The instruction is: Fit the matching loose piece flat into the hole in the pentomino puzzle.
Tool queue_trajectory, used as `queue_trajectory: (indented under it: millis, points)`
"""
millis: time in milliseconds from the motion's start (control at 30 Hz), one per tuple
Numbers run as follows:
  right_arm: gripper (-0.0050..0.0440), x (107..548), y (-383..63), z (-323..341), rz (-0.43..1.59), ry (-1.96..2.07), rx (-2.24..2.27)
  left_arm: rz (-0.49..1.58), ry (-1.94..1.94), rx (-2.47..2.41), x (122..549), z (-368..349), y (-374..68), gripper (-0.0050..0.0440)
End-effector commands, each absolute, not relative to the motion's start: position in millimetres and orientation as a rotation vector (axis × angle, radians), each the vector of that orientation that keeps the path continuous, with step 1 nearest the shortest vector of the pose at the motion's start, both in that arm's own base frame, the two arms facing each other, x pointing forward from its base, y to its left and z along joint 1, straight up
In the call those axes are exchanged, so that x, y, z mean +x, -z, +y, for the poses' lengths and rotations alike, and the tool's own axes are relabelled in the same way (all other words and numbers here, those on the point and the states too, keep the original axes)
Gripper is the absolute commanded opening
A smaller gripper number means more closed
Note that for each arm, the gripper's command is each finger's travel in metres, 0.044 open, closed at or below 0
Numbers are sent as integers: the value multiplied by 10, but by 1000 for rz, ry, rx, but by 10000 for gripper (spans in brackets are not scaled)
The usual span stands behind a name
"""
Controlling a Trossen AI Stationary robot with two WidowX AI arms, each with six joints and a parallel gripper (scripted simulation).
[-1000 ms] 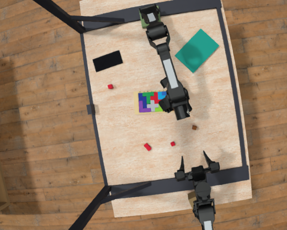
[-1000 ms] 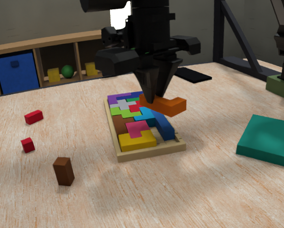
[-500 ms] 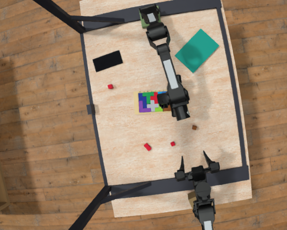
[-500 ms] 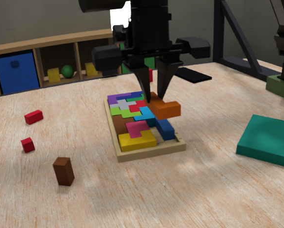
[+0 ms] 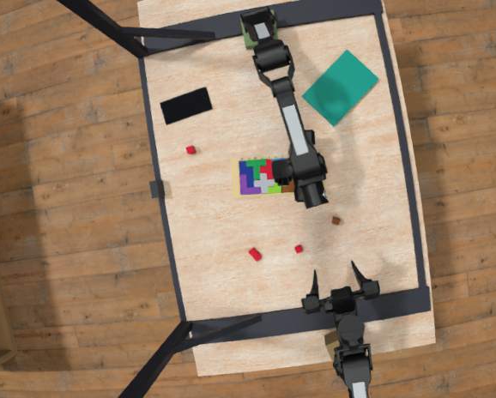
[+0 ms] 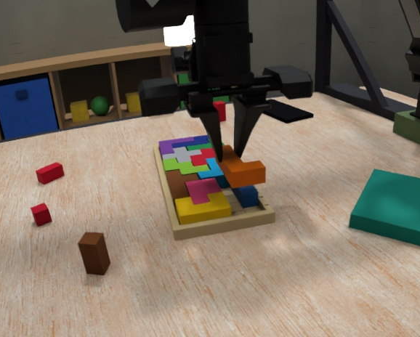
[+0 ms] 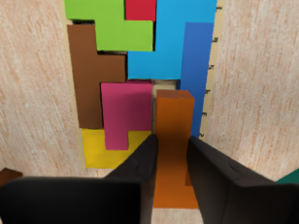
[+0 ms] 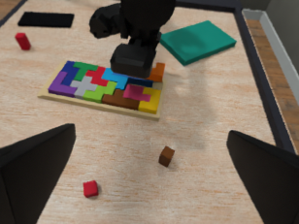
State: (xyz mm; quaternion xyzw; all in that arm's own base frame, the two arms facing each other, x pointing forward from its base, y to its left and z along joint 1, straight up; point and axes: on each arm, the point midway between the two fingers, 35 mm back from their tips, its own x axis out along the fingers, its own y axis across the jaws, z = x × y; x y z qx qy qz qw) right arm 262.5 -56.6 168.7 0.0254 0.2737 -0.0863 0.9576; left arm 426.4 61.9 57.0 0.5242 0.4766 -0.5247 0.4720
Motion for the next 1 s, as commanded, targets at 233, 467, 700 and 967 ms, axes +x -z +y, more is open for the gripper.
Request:
queue_trajectory:
  millis: [233, 467, 700, 967]
  points:
    - [440, 2629, -1736, -568, 543, 175, 48, 1143, 1253, 1314, 4320, 621, -590, -50]
    - [440, 2629, -1736, -568, 543, 175, 48, 1145, 1259, 1309, 4346, 615, -535, -50]
    - [440, 2629, -1736, -568, 543, 175, 48, 1159, 1276, 1295, 4285, 610, -361, -50]
    - [440, 2629, -1736, -568, 543, 175, 48, 1159, 1276, 1295, 4282, 608, -202, -50]
